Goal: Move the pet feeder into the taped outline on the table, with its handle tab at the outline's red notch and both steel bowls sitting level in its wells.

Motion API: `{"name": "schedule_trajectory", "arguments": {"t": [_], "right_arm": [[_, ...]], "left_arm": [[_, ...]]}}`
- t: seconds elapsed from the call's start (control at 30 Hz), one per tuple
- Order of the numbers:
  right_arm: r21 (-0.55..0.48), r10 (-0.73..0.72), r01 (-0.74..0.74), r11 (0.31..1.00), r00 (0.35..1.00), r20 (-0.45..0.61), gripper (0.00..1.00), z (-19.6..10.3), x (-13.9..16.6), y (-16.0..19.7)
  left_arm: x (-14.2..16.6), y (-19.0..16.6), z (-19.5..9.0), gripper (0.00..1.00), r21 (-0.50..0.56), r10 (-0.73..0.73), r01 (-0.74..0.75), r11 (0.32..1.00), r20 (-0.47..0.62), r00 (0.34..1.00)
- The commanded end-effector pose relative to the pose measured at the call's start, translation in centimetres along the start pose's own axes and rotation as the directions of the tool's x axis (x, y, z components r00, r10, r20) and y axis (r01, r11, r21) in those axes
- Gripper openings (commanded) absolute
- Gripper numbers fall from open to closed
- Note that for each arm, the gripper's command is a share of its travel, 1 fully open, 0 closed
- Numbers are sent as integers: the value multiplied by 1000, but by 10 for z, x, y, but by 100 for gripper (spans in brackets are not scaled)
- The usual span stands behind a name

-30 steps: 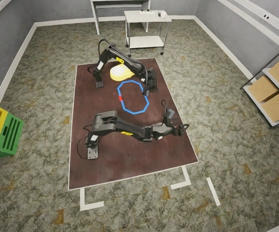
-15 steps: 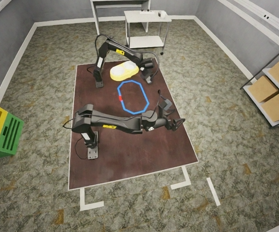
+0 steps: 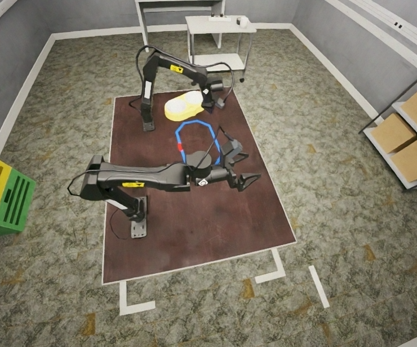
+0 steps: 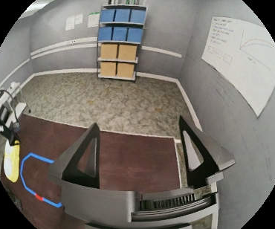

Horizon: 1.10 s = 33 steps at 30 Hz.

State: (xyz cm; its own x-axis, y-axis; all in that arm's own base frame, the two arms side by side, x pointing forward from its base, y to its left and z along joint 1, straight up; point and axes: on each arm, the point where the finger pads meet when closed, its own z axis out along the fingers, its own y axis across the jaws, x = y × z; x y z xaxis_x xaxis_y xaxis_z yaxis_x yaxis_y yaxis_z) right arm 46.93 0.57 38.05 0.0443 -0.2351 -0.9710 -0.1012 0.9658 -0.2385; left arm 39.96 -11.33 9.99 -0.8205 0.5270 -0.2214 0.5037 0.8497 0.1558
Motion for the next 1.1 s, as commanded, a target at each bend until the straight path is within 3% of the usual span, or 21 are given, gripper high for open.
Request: {"name": "schedule_trajectory", "arguments": {"t": [0.0, 0.1, 0.13, 0.17, 0.33, 0.47, 0.5, 0.67, 0.7, 0.73, 0.77, 0.8, 0.93, 1.0, 1.03, 1.07], "right_arm": [[38, 96, -94, 995, 994, -44, 100, -25, -4, 1], [51, 118, -116, 992, 992, -40, 100, -33, -11, -1], [65, 141, -139, 988, 990, -30, 100, -41, -20, -3], [73, 168, -163, 984, 983, -73, 100, -48, -3, 1], [112, 242, -235, 966, 969, -58, 100, -77, -21, -1], [121, 266, -257, 959, 962, -62, 100, -91, -17, 2], [121, 267, -259, 958, 962, -55, 100, -93, -20, 1], [116, 263, -256, 960, 963, -53, 100, -93, -19, 3], [118, 251, -246, 962, 968, -31, 100, -92, -30, -2], [112, 218, -225, 968, 973, 70, 100, -104, -67, -11], [112, 216, -225, 968, 973, 82, 100, -105, -70, -12], [112, 217, -225, 968, 973, 75, 100, -102, -68, -12], [108, 223, -225, 968, 974, 26, 100, -85, -49, -8], [108, 223, -226, 968, 974, 47, 100, -92, -57, -10], [113, 227, -227, 967, 974, 15, 100, -83, -43, -9], [105, 224, -227, 968, 974, 41, 100, -90, -53, -8]], "left_arm": [[31, 11, -15, 30, 26, -269, 271, 962, -41, 962], [42, 14, -16, 30, 25, -318, 320, 947, -59, 946], [47, 19, -20, 30, 25, -443, 447, 894, -86, 892], [64, 19, -16, 30, 17, -481, 486, 874, -120, 868], [97, 26, -19, 30, -10, -678, 689, 725, -185, 711], [116, 30, -20, 30, -49, -810, 824, 564, -225, 541], [118, 30, -19, 30, -53, -819, 833, 550, -228, 526], [115, 32, -21, 30, -47, -813, 825, 563, -210, 542], [104, 32, -24, 30, -25, -796, 807, 591, -181, 577], [129, 36, -16, 30, -81, -802, 810, 581, -226, 553], [119, 41, -23, 30, -67, -806, 812, 579, -199, 558], [110, 45, -26, 30, -54, -809, 815, 577, -172, 562], [127, 38, -17, 30, -78, -805, 812, 579, -210, 554], [112, 44, -26, 30, -57, -803, 808, 586, -175, 570], [109, 44, -27, 30, -50, -792, 798, 601, -166, 587], [109, 44, -27, 30, -50, -793, 798, 601, -166, 587]]}}
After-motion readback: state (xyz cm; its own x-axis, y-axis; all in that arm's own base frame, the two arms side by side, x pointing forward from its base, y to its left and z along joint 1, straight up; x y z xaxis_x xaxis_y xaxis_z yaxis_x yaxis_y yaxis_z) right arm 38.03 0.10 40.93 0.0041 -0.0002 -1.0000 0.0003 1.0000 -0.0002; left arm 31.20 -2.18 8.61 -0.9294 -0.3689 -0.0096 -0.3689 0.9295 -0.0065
